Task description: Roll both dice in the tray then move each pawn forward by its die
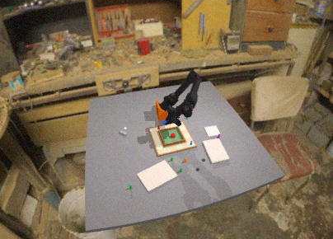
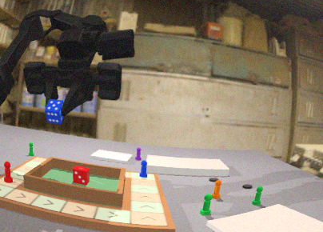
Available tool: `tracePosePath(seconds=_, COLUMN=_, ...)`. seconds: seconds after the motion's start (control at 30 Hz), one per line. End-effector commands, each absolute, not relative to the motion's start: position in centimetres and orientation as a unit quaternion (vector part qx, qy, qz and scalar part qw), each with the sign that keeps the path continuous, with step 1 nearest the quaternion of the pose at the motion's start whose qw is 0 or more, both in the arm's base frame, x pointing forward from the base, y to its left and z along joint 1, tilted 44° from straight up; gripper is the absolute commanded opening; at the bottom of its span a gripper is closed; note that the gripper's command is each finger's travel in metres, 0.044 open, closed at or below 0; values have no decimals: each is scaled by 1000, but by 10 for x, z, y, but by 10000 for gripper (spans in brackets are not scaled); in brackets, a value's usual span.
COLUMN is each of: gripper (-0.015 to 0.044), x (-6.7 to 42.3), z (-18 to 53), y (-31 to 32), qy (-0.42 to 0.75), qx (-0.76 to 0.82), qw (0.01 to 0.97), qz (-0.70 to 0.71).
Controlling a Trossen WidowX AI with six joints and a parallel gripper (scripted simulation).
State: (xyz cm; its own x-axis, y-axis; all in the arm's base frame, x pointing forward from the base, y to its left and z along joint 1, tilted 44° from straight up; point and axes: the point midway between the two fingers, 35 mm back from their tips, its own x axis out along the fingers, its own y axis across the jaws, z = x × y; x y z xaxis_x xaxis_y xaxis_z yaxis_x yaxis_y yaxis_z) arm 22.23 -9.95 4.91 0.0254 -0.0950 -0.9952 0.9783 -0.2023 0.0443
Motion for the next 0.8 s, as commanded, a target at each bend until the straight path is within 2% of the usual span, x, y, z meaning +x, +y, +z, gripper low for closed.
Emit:
tracePosePath(seconds=0.0, gripper=0, x=222, z=49, y=-100, qy=414, qx=534, qw=477, qz=-562)
tracePosePath(seconds=0.07, gripper=0, x=222, z=49, y=-100, qy=414, qx=534, qw=477, qz=-562)
tracePosePath(seconds=0.37, gripper=236, x=222, z=51, y=-101, qy=414, qx=534, qw=477, qz=-562)
tracePosePath(seconds=0.63, gripper=440, x=216, z=78, y=-126, qy=413, qx=531, qw=480, qz=-563)
tracePosePath(seconds=0.77, gripper=440, x=214, z=58, y=-120, qy=487, qx=564, qw=426, qz=-513)
